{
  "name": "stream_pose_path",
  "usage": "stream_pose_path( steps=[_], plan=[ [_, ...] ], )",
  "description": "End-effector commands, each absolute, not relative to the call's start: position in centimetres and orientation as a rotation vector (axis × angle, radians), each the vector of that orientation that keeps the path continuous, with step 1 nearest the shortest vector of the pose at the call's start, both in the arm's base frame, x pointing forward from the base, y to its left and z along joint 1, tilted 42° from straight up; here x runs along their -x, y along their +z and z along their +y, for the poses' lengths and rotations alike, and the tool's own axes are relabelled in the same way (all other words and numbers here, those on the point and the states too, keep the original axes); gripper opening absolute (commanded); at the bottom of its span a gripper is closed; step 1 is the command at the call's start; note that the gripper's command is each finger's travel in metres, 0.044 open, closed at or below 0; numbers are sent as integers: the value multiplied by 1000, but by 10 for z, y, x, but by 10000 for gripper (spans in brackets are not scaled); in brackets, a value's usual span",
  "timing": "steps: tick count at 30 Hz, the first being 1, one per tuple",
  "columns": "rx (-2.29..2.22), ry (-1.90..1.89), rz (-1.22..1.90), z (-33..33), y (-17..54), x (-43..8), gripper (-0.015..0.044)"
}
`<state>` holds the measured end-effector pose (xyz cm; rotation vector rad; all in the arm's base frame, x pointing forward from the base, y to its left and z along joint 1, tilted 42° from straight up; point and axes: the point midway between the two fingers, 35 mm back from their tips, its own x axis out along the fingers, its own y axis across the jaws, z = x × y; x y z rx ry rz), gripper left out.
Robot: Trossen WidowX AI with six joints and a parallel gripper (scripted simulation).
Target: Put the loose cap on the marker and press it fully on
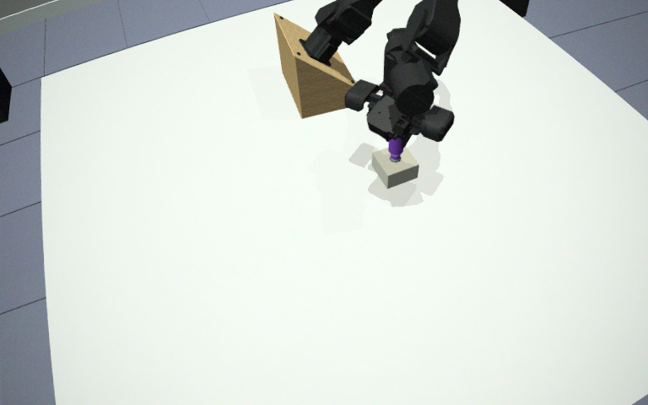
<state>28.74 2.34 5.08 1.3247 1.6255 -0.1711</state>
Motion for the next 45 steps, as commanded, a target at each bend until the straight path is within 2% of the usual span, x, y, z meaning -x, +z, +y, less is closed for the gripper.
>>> stream_pose_path(
  steps=[1,12,16,21,26,37,42,43,45],
  plan=[
    [-1325,-171,1626,23,51,-287,157],
    [-1325,-171,1626,23,51,-287,440],
    [-1324,-173,1625,17,57,-288,440],
    [-1323,-174,1626,-25,104,-281,440],
    [-1323,-174,1626,-27,106,-281,440],
    [-617,515,1422,-21,99,-279,151],
    [-567,558,1401,-20,99,-279,20],
    [-567,558,1401,-20,99,-279,0],
    [-567,558,1401,-20,99,-279,0]
  ],
)
